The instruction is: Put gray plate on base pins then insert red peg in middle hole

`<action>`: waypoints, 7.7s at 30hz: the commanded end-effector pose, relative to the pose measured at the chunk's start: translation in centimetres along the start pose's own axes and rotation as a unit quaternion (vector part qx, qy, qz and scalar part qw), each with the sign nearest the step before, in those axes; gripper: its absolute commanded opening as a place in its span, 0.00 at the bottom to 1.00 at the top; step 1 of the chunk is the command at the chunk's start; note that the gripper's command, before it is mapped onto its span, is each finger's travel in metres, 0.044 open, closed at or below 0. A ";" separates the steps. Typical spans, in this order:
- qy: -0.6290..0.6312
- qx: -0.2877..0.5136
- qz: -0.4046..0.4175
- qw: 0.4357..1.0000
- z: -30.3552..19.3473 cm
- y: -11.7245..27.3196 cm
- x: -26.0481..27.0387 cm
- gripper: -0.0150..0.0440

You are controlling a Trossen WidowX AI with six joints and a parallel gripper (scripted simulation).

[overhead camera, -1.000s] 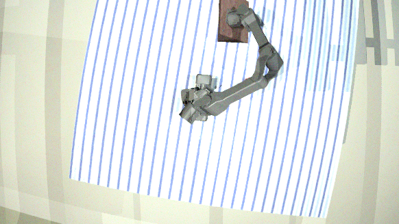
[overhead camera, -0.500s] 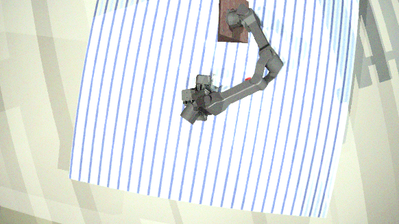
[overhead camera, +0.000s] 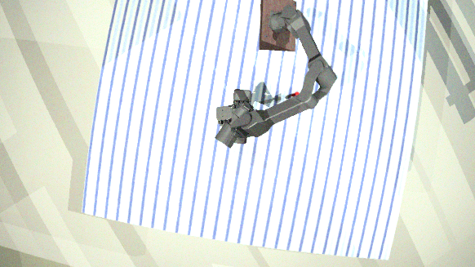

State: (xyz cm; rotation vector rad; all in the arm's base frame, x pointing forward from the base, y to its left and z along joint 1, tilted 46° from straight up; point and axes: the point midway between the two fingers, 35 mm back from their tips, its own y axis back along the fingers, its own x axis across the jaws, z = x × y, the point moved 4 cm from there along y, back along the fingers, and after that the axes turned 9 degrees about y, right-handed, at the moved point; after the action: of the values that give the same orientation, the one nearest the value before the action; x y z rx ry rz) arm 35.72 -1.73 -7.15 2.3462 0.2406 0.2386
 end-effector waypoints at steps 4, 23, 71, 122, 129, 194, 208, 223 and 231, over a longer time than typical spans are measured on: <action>0.001 0.000 0.000 1.000 0.0 0.1 0.0 0.48; 0.001 -0.001 0.000 1.000 0.1 1.1 0.2 1.00; 0.185 0.006 -0.001 0.983 -21.0 8.7 -7.1 1.00; 0.185 0.008 -0.001 0.983 -21.0 1.6 -7.0 0.64; 0.185 0.008 -0.001 0.983 -21.0 1.6 -7.0 0.33; 0.185 -0.002 -0.001 0.983 -14.2 9.6 -2.3 0.25; 0.184 -0.003 -0.003 0.983 -10.1 9.7 -1.0 0.25; 0.185 -0.002 -0.004 0.983 -5.4 9.5 -0.2 0.25; 0.186 -0.001 -0.002 0.983 -2.9 9.3 0.0 0.25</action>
State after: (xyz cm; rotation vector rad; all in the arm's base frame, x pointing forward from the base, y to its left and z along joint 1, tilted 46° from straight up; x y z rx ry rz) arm 35.74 -5.62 2.34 2.2825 0.4193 0.6789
